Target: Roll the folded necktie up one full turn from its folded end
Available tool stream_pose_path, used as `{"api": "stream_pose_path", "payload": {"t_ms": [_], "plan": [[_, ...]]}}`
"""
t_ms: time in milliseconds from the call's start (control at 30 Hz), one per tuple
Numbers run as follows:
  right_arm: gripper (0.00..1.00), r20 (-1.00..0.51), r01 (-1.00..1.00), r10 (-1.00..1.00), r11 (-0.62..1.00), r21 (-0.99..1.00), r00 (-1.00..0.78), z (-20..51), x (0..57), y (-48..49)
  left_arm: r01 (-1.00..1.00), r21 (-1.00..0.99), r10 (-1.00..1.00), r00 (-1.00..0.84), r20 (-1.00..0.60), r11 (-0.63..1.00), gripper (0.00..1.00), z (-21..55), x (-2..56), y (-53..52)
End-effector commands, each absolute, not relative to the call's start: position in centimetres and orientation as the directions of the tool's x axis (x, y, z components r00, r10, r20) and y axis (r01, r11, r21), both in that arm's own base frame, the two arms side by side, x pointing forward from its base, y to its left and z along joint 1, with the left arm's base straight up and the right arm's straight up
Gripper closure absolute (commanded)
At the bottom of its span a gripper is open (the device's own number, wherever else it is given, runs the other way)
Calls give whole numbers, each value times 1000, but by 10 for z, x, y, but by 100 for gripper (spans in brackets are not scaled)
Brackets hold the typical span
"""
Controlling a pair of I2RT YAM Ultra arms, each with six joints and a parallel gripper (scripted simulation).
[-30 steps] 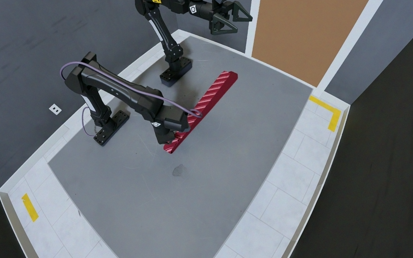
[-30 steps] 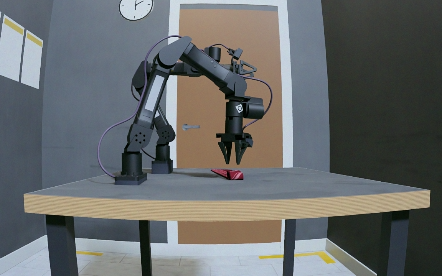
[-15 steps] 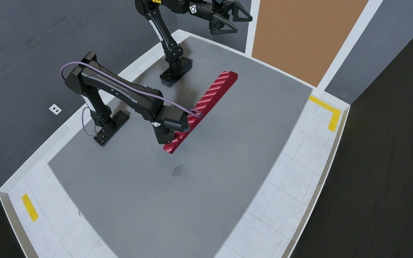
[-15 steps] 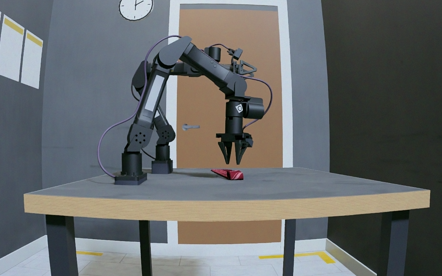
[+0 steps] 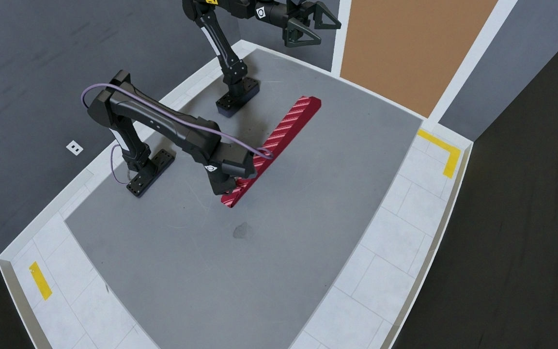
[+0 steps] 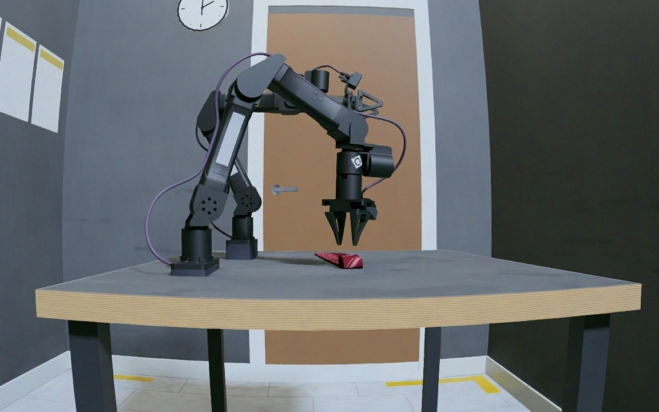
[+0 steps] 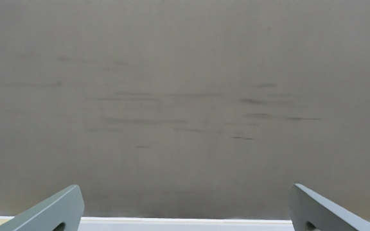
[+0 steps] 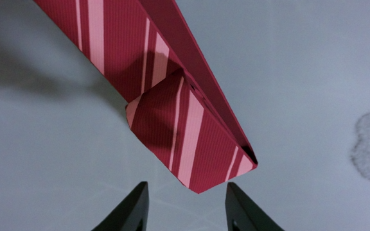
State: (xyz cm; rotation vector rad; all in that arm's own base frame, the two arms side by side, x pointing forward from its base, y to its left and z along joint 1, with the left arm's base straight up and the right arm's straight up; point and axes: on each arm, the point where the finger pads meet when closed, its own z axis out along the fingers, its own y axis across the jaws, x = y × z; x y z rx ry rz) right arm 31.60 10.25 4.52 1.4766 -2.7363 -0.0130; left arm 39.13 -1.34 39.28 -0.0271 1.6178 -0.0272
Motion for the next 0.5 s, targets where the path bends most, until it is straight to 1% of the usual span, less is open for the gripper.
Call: {"api": "stream_pose_path", "payload": {"t_ms": [0,467], "plan": [[62,-15,-836,-836,549,6,-549,60,322,108,10,-46,-46,1,-999,999,0,414,390,-14],[63,-15,-836,-836,548,6,-548,60,322,108,10,-46,-46,1,-999,999,0,414,390,-14]]}}
